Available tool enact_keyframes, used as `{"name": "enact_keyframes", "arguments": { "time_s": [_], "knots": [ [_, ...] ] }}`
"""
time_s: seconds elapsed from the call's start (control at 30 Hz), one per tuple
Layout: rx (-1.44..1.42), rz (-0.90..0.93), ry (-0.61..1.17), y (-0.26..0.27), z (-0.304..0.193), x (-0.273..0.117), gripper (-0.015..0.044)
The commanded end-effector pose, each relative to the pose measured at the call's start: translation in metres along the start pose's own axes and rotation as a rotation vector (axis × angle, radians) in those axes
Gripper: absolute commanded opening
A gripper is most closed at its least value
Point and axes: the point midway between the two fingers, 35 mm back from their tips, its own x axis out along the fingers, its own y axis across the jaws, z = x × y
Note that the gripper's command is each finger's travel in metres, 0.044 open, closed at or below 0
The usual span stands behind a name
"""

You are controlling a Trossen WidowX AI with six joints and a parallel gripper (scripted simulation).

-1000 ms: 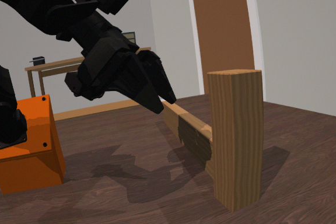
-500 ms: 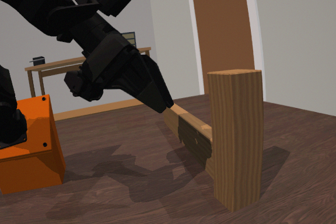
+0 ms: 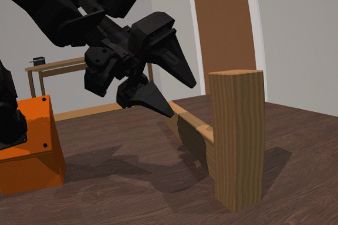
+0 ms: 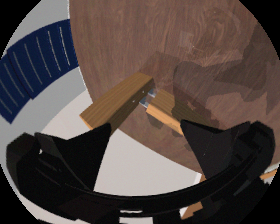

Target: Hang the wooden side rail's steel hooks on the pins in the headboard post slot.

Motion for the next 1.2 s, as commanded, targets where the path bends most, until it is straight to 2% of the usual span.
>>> {"name": "enact_keyframes", "arguments": {
  "time_s": [0.0, 0.57, 1.03, 1.17],
  "knots": [
    [-0.281, 0.034, -0.008, -0.003, -0.003, 0.001, 0.0440],
    [-1.191, 0.107, -0.092, -0.007, -0.009, 0.001, 0.0440],
    [-1.929, 0.081, -0.217, -0.010, 0.000, -0.002, 0.0440],
    [-2.007, 0.072, -0.230, -0.010, 0.001, -0.003, 0.0440]
  ]
}}
